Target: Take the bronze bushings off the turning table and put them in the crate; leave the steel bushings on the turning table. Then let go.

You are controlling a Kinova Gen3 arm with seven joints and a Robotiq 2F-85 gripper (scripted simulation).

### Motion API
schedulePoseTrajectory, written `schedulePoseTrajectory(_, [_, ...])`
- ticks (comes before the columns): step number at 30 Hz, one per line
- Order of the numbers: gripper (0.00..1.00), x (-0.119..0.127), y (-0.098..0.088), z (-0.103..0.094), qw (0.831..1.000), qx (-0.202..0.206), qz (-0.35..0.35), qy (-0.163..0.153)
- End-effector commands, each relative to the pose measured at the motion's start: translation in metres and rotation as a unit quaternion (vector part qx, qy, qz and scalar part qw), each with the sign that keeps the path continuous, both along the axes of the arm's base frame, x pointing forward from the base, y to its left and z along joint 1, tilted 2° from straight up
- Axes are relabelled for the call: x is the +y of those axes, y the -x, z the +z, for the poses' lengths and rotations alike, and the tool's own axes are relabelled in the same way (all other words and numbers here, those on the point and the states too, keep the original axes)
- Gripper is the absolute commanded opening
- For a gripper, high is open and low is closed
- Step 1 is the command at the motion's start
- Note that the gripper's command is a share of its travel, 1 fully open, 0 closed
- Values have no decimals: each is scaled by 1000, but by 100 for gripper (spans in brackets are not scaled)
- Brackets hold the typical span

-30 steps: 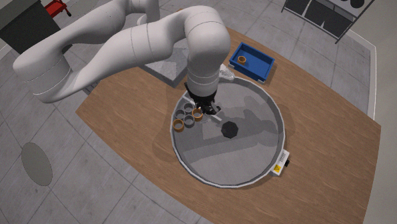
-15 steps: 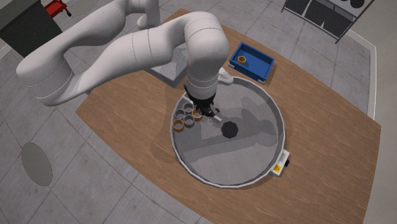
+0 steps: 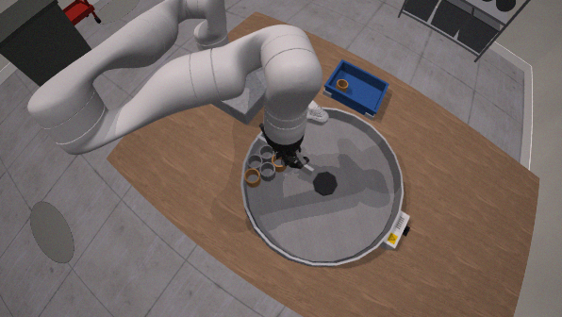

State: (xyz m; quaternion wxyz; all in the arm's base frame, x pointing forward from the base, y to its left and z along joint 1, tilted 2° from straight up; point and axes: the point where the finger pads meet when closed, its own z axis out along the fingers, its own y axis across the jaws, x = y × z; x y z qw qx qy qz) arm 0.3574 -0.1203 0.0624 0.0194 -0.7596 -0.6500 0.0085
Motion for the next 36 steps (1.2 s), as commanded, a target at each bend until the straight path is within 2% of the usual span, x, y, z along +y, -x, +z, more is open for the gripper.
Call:
schedulePoseTrajectory(1, [18,1,-1,-1,1000,-2,-1,0])
schedulePoseTrajectory(7, [18,-1,0,-15,1000,0,1,1])
schedulePoseTrajectory(36, [18,2,-1,-18,1000,-2,-2,0])
